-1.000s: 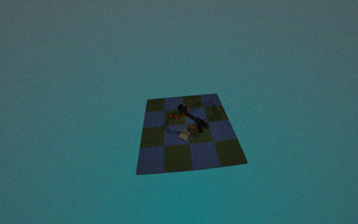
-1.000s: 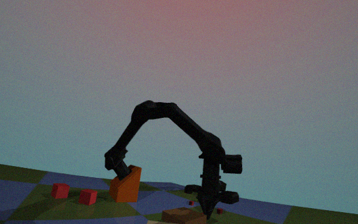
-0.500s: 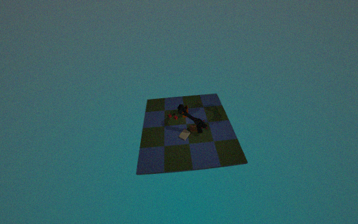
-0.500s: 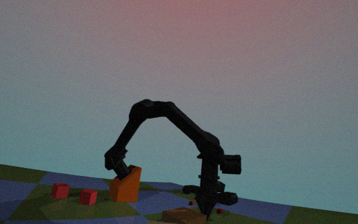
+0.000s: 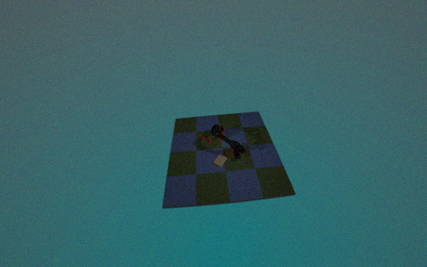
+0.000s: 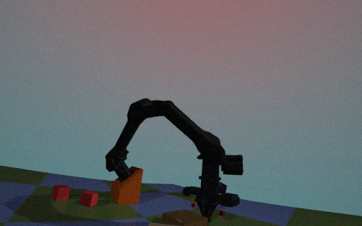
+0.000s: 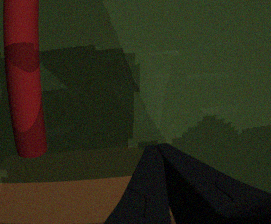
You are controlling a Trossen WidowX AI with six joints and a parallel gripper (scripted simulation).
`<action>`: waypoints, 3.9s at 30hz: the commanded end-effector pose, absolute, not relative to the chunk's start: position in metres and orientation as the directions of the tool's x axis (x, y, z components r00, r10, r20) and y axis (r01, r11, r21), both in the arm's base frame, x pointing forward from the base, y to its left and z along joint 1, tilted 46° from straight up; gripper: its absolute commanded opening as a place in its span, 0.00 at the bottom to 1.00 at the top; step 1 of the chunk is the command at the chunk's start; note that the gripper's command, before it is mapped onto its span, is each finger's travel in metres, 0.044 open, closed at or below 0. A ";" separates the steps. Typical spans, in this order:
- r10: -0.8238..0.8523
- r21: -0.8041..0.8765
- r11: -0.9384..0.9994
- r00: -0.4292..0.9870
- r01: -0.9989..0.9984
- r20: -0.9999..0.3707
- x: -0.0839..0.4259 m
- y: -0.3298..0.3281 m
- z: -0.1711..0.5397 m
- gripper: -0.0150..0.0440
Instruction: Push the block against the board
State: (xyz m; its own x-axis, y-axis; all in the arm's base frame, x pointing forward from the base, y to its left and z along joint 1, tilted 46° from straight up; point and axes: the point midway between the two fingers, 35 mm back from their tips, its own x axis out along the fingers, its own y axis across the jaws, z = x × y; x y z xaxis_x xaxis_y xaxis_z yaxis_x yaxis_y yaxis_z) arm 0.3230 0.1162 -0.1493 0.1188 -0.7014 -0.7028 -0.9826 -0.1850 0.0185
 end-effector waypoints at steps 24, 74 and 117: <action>-0.705 0.021 -0.190 0.122 -0.982 -0.699 0.328 0.100 -0.132 0.25; -0.705 0.022 -0.191 0.122 -0.981 -0.698 0.331 0.072 -0.103 0.25; -0.706 0.022 -0.191 0.121 -0.981 -0.698 0.328 0.053 -0.085 0.25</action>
State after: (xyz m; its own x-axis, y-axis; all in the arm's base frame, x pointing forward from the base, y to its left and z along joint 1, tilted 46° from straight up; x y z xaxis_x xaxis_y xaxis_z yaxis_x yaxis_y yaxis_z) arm 0.3290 0.0544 -0.0837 0.1237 -0.6998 -0.7036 -0.9820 -0.1882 0.0145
